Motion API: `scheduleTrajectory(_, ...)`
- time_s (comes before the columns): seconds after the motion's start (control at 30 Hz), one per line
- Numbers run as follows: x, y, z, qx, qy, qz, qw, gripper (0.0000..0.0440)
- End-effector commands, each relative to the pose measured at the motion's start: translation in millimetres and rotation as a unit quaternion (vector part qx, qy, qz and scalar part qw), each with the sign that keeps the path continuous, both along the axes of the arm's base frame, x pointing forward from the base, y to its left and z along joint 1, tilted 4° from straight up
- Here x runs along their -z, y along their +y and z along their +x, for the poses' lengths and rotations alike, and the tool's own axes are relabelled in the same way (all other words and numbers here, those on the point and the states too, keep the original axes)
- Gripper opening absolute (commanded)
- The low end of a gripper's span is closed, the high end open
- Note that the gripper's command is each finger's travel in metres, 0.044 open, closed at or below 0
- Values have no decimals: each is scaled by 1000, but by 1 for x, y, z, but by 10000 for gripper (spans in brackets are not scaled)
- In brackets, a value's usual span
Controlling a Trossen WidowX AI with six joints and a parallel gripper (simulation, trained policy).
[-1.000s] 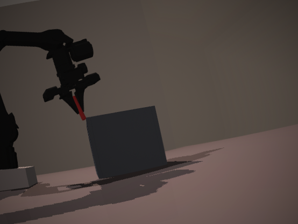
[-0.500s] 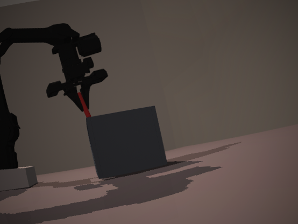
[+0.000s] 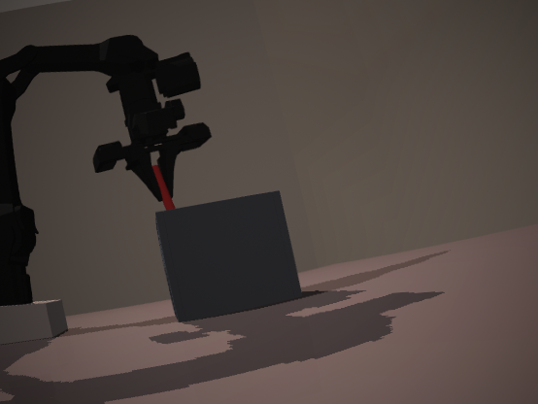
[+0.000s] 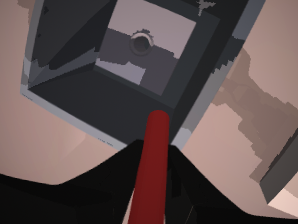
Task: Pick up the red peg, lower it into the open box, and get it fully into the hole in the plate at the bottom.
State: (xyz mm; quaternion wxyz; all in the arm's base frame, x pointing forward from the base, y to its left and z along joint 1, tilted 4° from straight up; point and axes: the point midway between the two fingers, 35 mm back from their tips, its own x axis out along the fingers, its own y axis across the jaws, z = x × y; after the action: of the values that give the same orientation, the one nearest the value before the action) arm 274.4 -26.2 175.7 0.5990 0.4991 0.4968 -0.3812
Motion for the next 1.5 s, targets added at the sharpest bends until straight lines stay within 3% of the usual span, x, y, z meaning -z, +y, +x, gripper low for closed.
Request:
scheduleTrajectory(0.0, 0, -7, 7, -3, -2, 1, 1000, 0)
scheduleTrajectory(0.6, 34, -33, 31, -12, 17, 7, 1000, 0)
scheduleTrajectory(1.47, 92, -33, 59, -73, 28, 17, 997, 0)
